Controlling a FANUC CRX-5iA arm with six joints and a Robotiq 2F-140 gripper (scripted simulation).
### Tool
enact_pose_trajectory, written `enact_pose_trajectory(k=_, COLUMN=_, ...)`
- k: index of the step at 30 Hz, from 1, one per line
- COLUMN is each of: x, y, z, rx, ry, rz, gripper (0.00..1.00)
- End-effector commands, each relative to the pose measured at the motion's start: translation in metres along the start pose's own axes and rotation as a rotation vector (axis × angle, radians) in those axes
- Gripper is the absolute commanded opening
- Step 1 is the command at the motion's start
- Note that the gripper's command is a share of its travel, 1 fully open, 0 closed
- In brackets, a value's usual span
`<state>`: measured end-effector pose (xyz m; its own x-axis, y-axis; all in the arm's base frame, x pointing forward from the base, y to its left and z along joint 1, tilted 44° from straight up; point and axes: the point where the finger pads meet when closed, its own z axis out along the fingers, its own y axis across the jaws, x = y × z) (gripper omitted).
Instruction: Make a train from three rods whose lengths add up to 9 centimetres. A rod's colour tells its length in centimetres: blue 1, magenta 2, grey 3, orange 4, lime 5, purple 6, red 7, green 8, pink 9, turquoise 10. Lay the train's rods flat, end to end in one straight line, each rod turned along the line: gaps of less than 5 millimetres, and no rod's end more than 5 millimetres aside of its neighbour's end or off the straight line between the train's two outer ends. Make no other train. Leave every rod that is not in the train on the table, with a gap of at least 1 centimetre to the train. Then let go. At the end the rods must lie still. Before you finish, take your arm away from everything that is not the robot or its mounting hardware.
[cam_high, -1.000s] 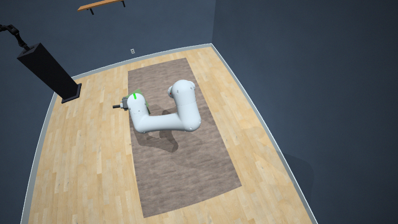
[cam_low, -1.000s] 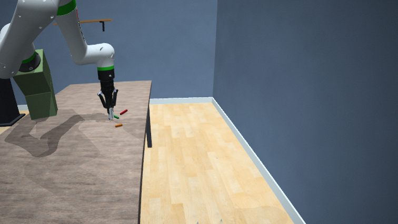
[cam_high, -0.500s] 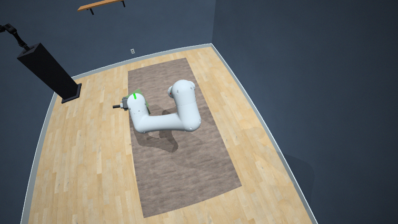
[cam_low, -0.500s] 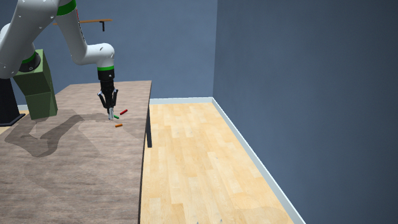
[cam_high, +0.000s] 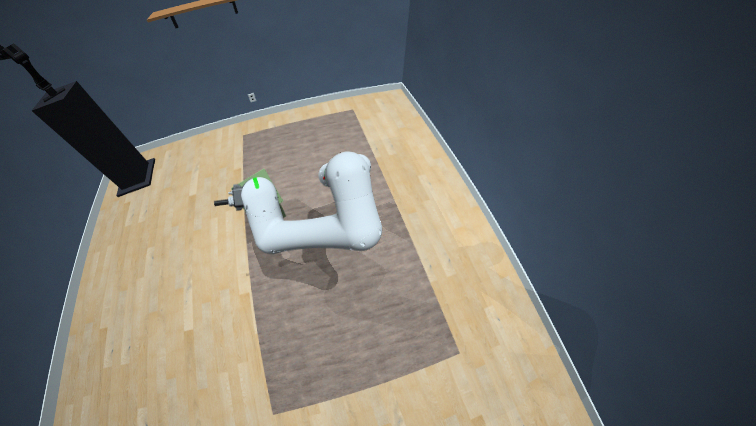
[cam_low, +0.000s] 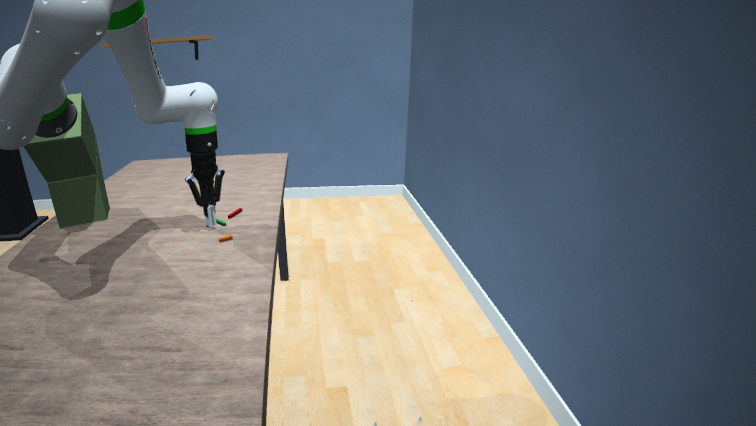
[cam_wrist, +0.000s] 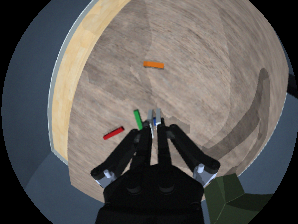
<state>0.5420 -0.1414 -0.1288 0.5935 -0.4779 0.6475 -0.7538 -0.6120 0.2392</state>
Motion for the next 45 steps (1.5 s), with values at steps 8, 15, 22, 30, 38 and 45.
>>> enact_pose_trajectory(k=8, x=0.000, y=0.000, z=0.005, rx=0.000, ry=0.000, rz=0.000, gripper=0.03)
enact_pose_trajectory(k=15, x=0.000, y=0.000, z=0.010, rx=0.000, ry=0.000, rz=0.000, gripper=0.03)
enact_pose_trajectory(k=22, x=0.000, y=0.000, z=0.011, rx=0.000, ry=0.000, rz=0.000, gripper=0.03)
enact_pose_trajectory(k=30, x=0.000, y=0.000, z=0.011, rx=0.000, ry=0.000, rz=0.000, gripper=0.03)
enact_pose_trajectory(k=38, x=0.000, y=0.000, z=0.011, rx=0.000, ry=0.000, rz=0.000, gripper=0.03)
enact_pose_trajectory(k=45, x=0.000, y=0.000, z=0.011, rx=0.000, ry=0.000, rz=0.000, gripper=0.03)
